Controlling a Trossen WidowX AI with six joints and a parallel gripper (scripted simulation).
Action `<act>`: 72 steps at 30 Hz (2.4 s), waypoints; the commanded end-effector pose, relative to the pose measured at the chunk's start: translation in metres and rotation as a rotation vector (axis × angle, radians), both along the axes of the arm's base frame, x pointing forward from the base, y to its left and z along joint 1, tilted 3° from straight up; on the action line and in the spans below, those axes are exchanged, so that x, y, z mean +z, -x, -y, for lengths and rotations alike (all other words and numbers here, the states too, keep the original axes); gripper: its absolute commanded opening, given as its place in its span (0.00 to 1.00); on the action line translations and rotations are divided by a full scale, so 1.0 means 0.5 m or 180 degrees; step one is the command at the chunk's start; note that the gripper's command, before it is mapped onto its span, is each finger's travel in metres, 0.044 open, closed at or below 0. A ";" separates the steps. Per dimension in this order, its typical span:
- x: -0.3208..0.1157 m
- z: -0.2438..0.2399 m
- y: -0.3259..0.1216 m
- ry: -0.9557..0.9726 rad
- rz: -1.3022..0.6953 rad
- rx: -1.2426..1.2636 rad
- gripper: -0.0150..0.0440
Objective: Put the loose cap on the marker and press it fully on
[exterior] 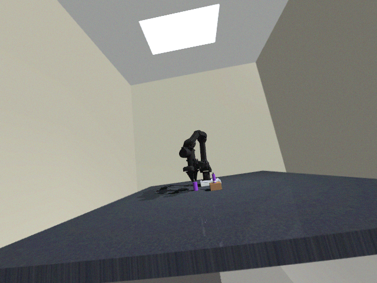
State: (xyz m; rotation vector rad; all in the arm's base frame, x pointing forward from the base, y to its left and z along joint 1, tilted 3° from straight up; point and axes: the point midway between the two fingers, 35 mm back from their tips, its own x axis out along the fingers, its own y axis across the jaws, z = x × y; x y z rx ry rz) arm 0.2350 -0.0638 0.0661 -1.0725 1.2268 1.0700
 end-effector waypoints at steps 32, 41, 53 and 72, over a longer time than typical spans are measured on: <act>-0.087 -0.006 -0.001 -0.0022 -0.0018 0.0012 0.47; -0.079 -0.005 -0.002 -0.0022 -0.0018 0.0012 0.26; -0.013 0.000 -0.003 -0.0021 -0.0017 0.0012 0.25; 0.056 -0.034 -0.018 -0.0023 -0.0015 0.0012 0.25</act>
